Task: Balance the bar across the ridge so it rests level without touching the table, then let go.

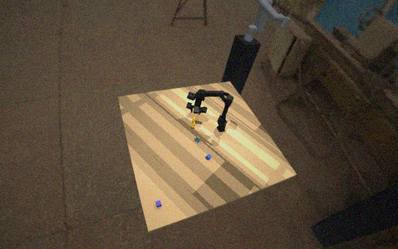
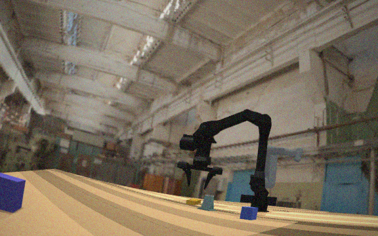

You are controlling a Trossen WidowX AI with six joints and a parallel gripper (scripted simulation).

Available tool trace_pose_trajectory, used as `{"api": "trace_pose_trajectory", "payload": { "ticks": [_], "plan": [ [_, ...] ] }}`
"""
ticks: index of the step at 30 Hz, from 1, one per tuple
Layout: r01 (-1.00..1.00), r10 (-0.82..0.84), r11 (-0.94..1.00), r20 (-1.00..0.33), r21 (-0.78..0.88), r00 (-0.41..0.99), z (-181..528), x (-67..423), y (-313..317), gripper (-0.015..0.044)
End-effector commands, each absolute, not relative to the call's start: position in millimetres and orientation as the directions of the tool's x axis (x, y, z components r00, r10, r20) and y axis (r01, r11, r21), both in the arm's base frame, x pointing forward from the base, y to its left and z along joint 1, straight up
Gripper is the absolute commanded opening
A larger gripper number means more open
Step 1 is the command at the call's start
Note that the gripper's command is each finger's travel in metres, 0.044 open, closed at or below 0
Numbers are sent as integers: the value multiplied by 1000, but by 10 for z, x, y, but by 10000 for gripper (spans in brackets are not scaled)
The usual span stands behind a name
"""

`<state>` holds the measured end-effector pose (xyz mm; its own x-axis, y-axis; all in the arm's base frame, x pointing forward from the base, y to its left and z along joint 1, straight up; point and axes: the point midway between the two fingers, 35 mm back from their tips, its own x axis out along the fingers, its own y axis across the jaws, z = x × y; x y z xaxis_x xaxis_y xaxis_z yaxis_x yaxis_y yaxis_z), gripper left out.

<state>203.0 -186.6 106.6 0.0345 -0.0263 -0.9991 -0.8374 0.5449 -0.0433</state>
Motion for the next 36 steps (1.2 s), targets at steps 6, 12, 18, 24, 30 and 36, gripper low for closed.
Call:
{"api": "trace_pose_trajectory", "payload": {
  "ticks": [6,12,18,24,30,36],
  "plan": [
    [-841,-14,540,-1000,-21,16,714,2010,-1853,315],
    [-841,-14,540,-1000,-21,16,676,2011,-1855,315],
    [-841,-14,540,-1000,-21,16,579,2014,-1857,315],
    [-841,-14,540,-1000,-21,16,480,2014,-1857,315],
    [-841,-14,540,-1000,-21,16,457,2013,-1856,315],
    [-841,-14,540,-1000,-21,16,457,2013,-1856,315]
  ]
}}
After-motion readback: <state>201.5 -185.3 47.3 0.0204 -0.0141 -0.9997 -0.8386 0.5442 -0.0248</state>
